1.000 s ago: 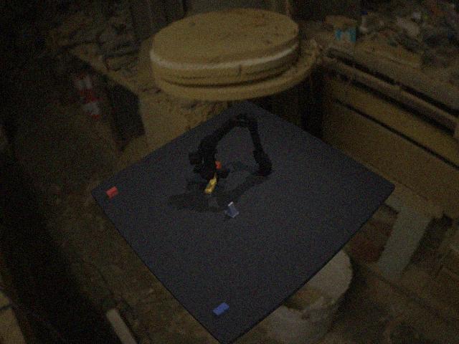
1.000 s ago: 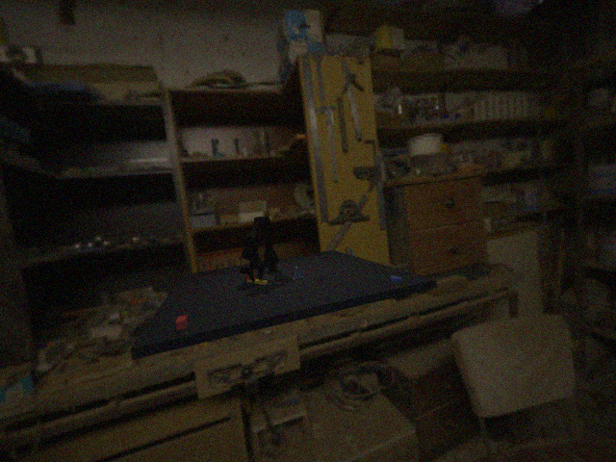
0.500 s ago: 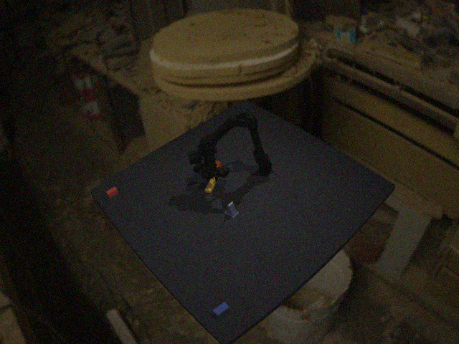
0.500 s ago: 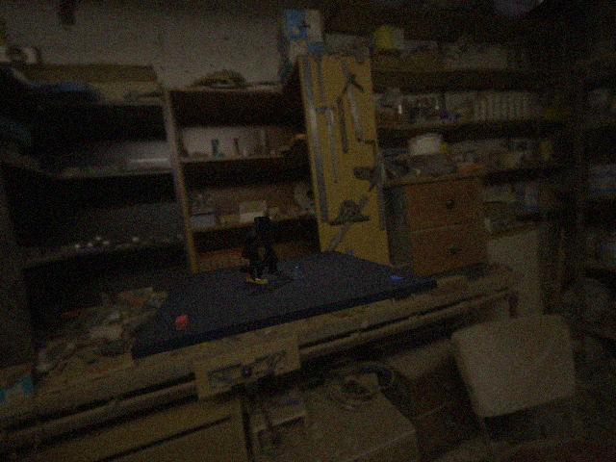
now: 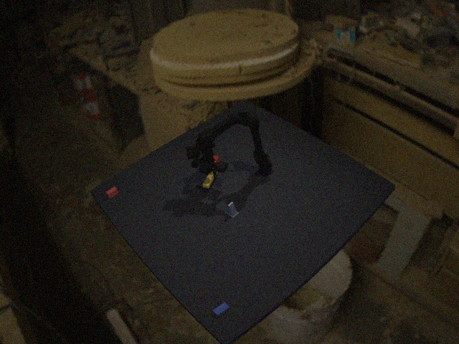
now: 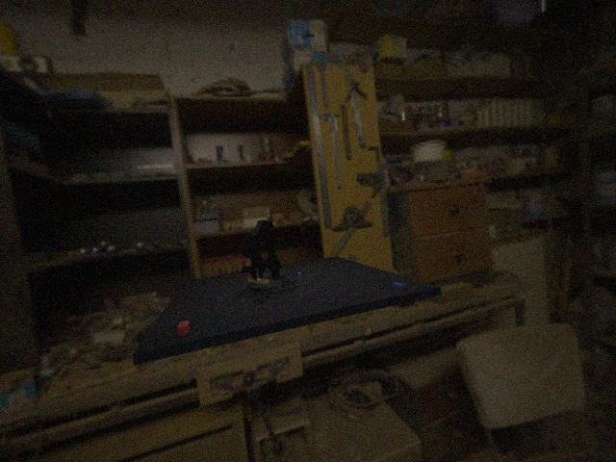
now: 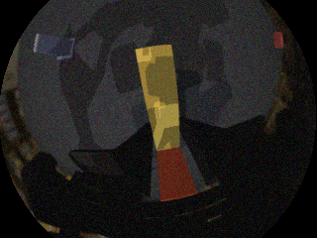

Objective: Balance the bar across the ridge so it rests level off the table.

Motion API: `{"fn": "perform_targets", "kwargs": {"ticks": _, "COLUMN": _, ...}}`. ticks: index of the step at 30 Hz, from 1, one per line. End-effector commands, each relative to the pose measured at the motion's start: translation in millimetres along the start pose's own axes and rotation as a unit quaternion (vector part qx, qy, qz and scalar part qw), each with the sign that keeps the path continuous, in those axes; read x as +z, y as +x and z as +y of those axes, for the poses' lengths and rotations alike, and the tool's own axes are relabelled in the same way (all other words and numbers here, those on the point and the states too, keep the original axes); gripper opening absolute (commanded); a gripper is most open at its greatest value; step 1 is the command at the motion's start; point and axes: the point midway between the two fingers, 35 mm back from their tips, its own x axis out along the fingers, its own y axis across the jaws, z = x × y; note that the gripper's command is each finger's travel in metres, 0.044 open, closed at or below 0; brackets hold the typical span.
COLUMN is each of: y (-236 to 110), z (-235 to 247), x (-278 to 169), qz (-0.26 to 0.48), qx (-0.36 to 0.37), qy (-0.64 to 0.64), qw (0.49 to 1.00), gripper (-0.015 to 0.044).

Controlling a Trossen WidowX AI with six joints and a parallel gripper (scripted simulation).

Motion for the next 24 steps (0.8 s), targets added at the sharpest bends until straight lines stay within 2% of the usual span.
{"fn": "perform_targets", "kwargs": {"ticks": 1, "y": -11.4, "z": -1.4, "x": 1.1, "qz": -0.002, "qx": -0.003, "qy": -0.001, "qw": 1.0, "gripper": 0.0}}
{"fn": "perform_targets", "kwargs": {"ticks": 24, "y": -71.3, "z": 4.1, "x": -2.4, "qz": -0.003, "qx": -0.002, "qy": -0.002, "qw": 1.0, "gripper": 0.0}}
